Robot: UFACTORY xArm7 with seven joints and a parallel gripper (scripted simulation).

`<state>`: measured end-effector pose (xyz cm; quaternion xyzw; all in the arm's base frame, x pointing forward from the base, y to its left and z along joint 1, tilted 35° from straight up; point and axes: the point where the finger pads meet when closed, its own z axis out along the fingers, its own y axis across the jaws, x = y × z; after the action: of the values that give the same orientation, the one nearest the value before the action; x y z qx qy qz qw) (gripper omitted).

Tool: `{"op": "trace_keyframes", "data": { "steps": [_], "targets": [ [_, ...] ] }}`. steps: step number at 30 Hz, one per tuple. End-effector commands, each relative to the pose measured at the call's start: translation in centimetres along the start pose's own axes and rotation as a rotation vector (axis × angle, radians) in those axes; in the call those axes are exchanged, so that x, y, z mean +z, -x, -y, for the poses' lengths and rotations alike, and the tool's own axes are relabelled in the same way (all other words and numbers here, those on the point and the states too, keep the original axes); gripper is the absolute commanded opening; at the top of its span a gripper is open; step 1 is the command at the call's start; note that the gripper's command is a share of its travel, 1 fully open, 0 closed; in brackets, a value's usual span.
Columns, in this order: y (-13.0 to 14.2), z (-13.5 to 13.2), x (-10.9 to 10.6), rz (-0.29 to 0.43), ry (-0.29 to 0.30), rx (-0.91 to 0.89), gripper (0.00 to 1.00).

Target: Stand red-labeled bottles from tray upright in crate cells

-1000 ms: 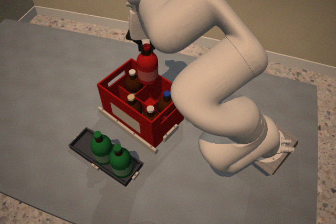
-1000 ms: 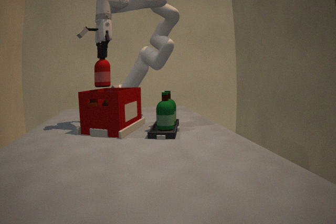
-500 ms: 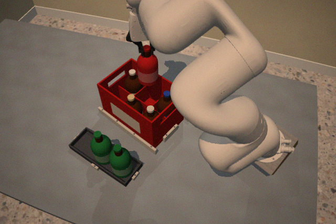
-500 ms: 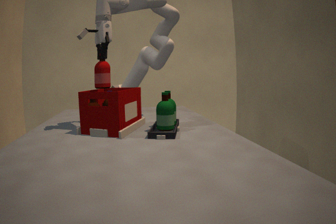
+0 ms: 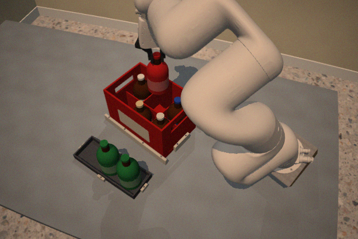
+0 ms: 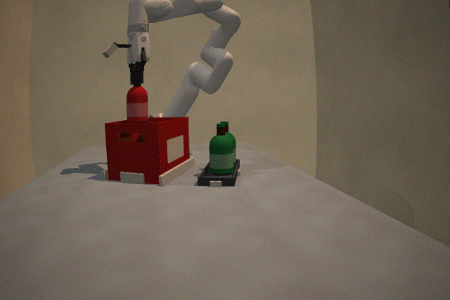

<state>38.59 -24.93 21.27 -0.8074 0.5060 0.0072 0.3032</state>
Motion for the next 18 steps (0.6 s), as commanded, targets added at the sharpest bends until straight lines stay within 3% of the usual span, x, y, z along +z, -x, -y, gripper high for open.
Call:
{"op": "trace_keyframes", "data": {
  "steps": [1, 18],
  "targets": [
    [-0.1, 0.0, 0.0, -0.006, -0.002, 0.0, 0.0],
    [-0.2, 0.0, 1.3, -0.006, -0.002, 0.0, 0.0]
  ]
}}
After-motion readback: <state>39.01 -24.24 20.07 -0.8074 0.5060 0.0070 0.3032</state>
